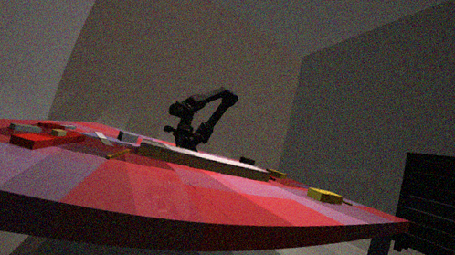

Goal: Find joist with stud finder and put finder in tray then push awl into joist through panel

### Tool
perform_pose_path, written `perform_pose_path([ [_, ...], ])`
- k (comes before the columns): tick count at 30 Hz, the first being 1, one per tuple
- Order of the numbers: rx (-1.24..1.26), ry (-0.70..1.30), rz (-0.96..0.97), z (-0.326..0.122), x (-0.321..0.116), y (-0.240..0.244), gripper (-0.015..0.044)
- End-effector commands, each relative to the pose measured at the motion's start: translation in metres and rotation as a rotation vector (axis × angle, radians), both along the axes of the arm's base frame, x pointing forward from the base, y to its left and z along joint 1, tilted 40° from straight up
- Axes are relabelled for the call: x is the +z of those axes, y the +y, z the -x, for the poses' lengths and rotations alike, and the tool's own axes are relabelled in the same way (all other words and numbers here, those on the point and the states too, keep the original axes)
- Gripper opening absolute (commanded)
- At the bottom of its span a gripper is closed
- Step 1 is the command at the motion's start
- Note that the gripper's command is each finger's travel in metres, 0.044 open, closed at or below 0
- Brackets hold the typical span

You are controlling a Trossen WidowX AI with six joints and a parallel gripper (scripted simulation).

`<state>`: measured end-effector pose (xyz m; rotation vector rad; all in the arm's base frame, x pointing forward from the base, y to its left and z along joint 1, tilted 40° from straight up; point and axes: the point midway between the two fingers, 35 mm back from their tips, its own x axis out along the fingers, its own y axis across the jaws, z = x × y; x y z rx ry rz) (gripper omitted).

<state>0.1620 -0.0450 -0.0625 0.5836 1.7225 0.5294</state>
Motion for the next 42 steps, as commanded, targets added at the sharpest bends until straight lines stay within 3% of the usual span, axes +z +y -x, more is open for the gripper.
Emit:
perform_pose_path([
  [1, -0.003, -0.018, 0.015, -0.008, 0.015, -0.018, 0.0],
  [14, -0.002, -0.016, 0.014, -0.01, 0.078, -0.065, 0.0],
  [20, 0.051, -0.042, 0.04, -0.011, 0.08, -0.069, 0.0],
  [42, 1.2, -0.363, 0.548, -0.07, 0.088, -0.125, 0.0],
])
